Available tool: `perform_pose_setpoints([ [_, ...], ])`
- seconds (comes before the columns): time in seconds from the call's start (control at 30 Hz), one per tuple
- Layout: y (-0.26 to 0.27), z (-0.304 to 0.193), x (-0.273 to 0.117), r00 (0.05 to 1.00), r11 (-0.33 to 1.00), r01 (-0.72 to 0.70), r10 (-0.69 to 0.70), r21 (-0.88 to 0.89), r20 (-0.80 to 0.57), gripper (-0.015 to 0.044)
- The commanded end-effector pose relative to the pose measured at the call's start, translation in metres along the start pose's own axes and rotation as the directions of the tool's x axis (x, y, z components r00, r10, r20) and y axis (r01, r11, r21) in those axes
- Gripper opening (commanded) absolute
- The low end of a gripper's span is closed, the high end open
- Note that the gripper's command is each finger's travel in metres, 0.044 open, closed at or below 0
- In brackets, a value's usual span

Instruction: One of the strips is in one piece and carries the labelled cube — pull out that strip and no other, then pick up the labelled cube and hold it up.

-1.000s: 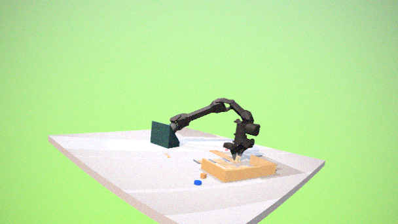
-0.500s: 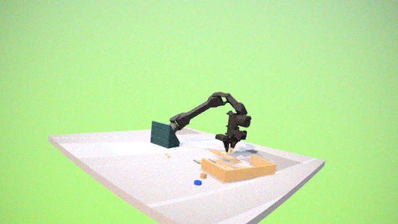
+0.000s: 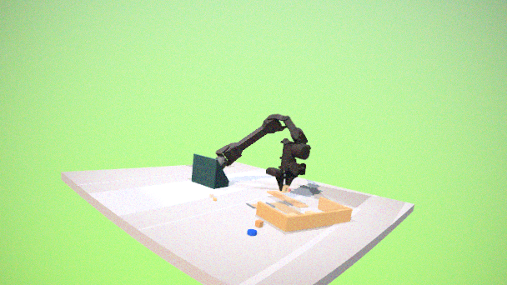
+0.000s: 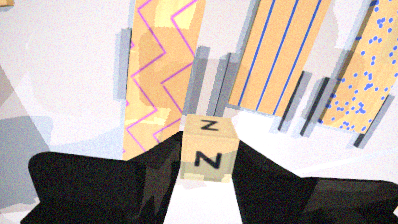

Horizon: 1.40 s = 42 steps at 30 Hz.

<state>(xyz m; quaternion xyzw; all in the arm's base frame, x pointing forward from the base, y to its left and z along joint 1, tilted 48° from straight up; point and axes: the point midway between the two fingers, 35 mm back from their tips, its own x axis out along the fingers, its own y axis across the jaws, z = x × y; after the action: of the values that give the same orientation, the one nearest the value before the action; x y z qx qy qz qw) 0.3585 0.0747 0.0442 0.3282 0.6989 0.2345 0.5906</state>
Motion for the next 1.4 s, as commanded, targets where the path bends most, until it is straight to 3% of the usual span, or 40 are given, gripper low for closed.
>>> perform_pose_setpoints([
  [0.0, -0.004, -0.012, -0.004, 1.000, 1.000, 0.006, -0.006, -0.012, 0.013, 0.0000],
  [0.5, -0.025, -0.060, -0.001, 1.000, 1.000, 0.006, -0.005, -0.010, 0.010, 0.0000],
  [0.8, -0.025, -0.061, -0.036, 1.000, 1.000, 0.007, -0.007, -0.010, 0.010, 0.0000],
  [1.37, -0.025, -0.061, -0.037, 1.000, 1.000, 0.007, -0.007, -0.010, 0.010, 0.0000],
])
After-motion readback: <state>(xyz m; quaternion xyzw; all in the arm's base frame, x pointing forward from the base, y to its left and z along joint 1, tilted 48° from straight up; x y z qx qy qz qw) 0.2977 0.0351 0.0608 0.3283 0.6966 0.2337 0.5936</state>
